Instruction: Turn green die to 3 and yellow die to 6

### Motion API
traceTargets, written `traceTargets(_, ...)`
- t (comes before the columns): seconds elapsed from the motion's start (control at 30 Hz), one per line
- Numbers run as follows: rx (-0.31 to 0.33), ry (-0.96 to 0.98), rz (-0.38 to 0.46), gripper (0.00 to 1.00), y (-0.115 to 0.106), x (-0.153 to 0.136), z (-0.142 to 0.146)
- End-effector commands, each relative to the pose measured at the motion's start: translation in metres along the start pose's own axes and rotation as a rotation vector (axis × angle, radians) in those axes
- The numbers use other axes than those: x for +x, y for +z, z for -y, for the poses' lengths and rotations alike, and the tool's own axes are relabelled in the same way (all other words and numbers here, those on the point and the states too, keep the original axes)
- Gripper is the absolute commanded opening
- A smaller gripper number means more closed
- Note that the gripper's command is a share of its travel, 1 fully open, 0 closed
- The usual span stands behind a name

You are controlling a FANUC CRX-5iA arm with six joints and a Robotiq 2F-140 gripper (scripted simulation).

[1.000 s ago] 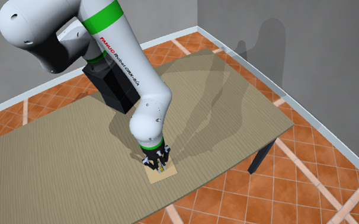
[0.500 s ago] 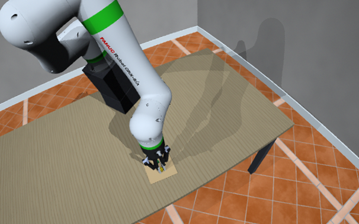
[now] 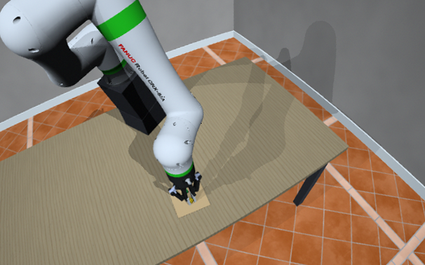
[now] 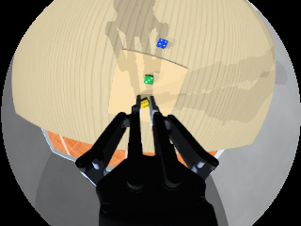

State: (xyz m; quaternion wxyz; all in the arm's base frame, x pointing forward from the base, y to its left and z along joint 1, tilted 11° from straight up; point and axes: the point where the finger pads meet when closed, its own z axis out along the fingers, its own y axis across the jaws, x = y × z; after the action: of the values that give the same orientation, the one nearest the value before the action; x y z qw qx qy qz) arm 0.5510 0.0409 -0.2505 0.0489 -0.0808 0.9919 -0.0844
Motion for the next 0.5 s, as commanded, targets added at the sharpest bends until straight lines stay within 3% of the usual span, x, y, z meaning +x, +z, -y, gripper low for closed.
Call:
traceTargets(0.0,0.000,0.000,0.000,0.07,-0.0001,-0.0002,0.0000)
traceTargets(0.47,0.000,0.000,0.000,0.14,-0.0001,-0.0002,0.0000)
